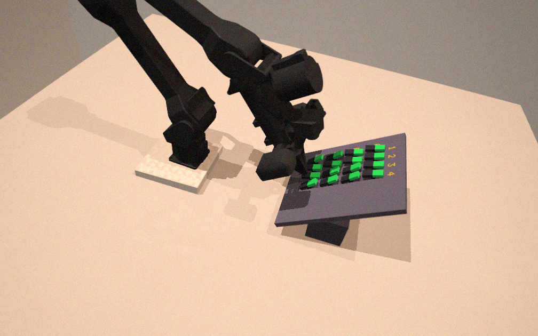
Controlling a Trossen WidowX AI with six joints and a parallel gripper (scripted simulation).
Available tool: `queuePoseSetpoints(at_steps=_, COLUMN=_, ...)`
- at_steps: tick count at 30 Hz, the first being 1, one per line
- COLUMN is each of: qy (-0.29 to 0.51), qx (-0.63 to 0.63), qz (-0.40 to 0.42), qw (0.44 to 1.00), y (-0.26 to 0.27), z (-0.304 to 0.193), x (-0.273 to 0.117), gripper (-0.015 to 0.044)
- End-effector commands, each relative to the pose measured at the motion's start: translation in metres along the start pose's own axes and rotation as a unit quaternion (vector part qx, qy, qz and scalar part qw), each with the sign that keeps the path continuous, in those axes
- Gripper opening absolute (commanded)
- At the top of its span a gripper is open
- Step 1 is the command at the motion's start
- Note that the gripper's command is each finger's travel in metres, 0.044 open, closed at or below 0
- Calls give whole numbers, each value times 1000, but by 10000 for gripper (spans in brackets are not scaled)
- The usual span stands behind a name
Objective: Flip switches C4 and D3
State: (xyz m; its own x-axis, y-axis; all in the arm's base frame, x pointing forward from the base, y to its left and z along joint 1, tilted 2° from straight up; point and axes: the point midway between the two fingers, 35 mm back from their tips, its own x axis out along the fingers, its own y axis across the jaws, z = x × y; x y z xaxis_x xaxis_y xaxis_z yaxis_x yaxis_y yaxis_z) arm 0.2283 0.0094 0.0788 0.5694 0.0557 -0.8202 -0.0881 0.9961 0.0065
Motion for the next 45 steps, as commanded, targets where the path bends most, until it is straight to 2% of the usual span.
queuePoseSetpoints(at_steps=1, qy=1, qx=1, qz=-2, qw=1000, y=0, z=-1, x=1, gripper=0)
queuePoseSetpoints(at_steps=45, qy=1, qx=1, qz=-2, qw=1000, y=0, z=-1, x=6, gripper=0)
